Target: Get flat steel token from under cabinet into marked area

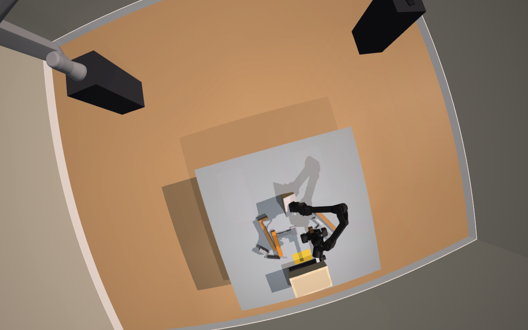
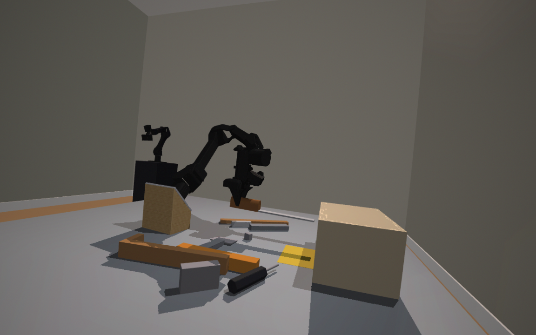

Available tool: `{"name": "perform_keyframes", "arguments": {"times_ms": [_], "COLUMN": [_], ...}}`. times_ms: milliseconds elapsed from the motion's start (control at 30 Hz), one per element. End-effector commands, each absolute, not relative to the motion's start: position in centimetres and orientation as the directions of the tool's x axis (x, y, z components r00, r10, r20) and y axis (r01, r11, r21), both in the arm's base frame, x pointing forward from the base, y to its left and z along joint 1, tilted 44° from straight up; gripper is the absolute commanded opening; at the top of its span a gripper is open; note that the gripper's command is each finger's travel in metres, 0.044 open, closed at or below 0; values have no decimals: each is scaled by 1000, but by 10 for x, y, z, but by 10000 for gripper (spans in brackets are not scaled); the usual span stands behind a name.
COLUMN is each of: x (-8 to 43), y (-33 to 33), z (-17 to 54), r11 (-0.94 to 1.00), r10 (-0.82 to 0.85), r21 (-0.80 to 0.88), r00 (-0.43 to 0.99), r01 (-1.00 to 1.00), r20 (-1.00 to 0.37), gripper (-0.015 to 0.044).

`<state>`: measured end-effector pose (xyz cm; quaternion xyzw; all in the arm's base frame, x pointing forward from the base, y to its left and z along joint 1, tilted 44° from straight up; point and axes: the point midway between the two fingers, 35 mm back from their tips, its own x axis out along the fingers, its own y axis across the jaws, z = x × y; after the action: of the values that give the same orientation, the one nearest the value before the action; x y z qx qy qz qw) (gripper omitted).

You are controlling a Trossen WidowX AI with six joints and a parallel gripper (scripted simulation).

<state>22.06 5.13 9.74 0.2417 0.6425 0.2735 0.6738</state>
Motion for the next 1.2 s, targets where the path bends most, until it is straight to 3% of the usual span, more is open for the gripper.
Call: {"name": "perform_keyframes", "arguments": {"times_ms": [0, 1167], "x": [221, 216], "y": [56, 93], "z": [99, 77], "r11": [730, 726], "r10": [684, 687], "r21": [682, 685], "r00": [39, 39], "r01": [-55, -54], "r20": [-729, -725], "gripper": [0, 0]}}
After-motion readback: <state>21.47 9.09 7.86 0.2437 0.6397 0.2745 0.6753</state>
